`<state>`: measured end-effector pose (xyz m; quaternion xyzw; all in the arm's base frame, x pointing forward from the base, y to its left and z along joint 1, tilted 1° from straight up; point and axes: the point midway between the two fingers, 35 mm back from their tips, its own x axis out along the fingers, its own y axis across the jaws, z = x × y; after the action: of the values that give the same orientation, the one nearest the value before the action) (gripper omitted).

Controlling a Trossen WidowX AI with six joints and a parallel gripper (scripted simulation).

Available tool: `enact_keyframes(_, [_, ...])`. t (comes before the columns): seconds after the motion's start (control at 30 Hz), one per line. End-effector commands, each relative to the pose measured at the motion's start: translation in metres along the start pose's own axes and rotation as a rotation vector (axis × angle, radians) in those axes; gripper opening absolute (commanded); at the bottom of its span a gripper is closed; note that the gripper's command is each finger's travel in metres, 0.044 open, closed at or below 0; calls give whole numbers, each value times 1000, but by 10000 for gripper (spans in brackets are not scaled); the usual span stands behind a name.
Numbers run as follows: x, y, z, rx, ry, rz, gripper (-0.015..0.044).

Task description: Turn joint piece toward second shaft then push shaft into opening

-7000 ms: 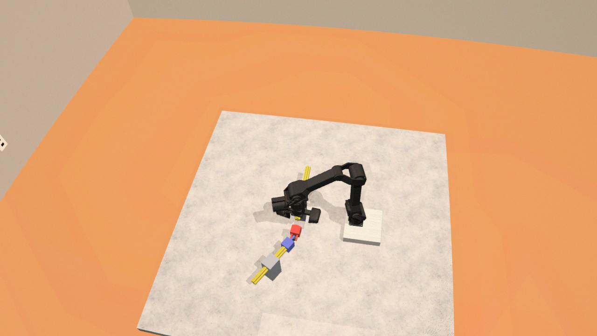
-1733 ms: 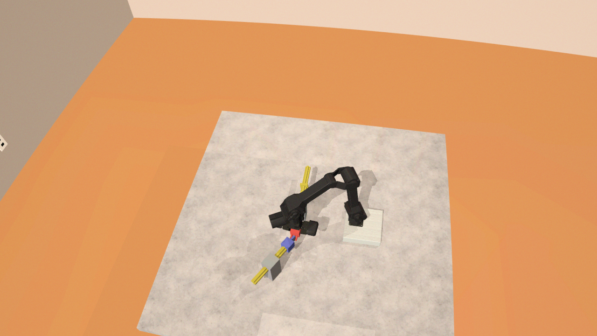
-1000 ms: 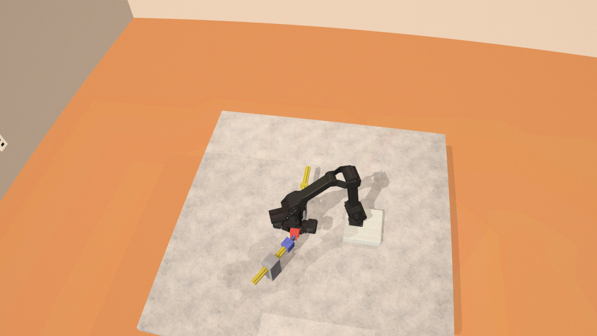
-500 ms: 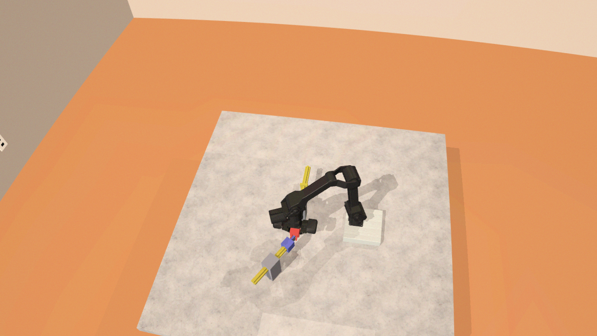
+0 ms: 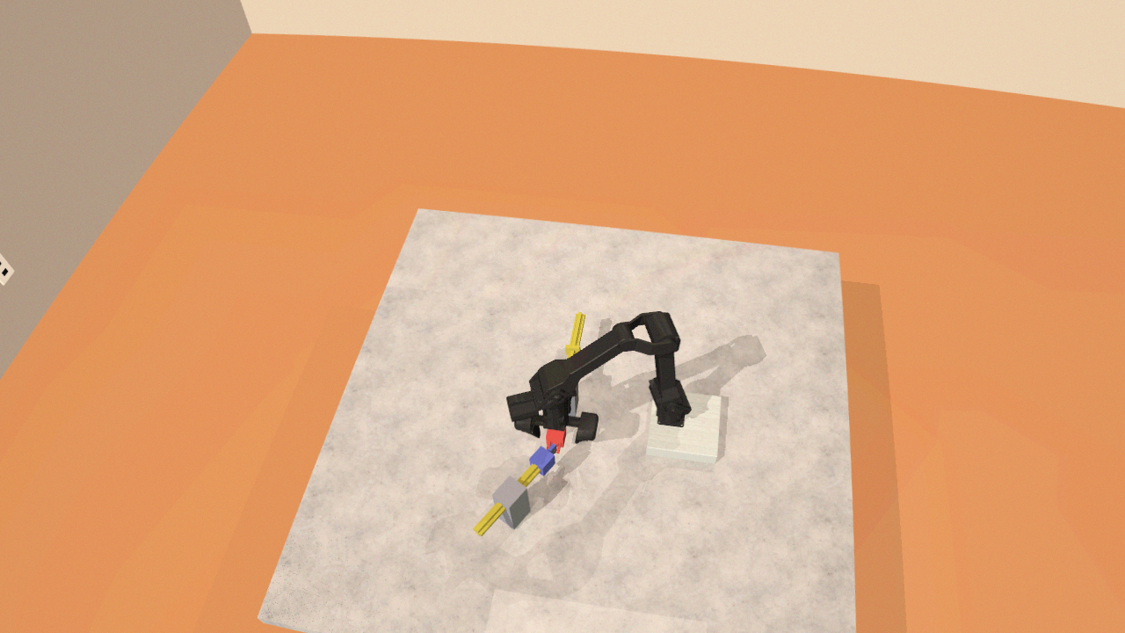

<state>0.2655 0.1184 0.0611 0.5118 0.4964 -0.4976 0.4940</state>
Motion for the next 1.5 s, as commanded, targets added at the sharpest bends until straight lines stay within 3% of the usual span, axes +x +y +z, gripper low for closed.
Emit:
enact_keyframes(0.0, [0, 0, 0, 2, -1, 1, 440])
enact_keyframes(0.6, [-31, 0, -3, -21, -100, 1, 440])
enact_keyframes(1.47, [-118, 6, -4, -898, -28, 15, 440])
